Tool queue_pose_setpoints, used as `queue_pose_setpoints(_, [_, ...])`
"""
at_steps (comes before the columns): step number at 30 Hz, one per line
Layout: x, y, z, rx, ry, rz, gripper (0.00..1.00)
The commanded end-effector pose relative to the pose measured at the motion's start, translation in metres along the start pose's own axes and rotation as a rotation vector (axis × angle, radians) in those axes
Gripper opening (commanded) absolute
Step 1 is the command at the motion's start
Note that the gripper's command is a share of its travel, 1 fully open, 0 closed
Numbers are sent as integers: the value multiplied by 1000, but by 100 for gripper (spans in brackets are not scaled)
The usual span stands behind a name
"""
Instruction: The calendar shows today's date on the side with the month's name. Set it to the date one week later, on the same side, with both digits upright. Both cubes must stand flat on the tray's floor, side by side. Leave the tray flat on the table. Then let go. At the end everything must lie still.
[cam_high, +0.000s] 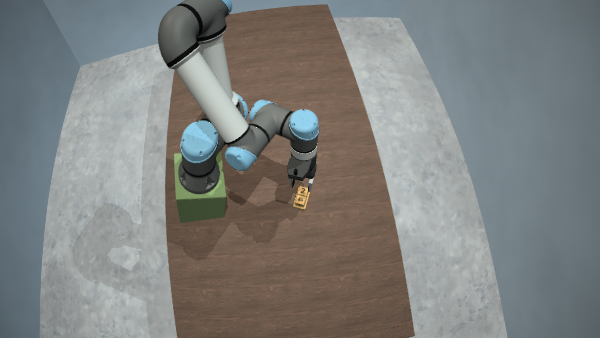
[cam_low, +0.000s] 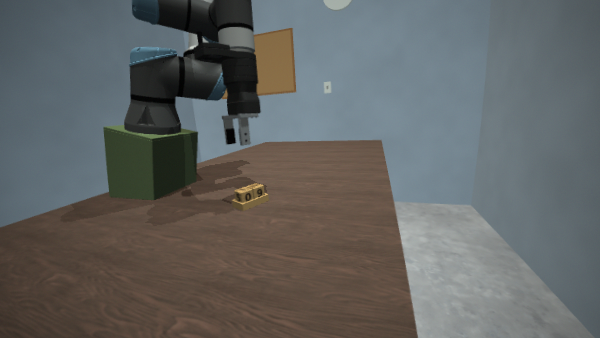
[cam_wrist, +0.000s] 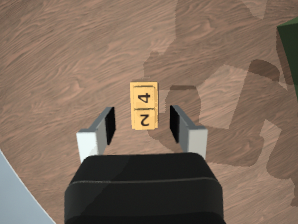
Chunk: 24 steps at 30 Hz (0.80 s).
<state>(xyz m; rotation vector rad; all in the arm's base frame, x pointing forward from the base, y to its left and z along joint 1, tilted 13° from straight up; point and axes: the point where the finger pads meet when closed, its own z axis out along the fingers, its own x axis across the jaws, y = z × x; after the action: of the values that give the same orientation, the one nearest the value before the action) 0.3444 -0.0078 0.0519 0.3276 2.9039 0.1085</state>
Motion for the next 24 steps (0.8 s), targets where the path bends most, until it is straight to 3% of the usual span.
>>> queue_pose_setpoints(1, [3, 1, 0, 0, 6, 2, 100])
queue_pose_setpoints(24, [4, 0, 1, 0, 6, 26, 100])
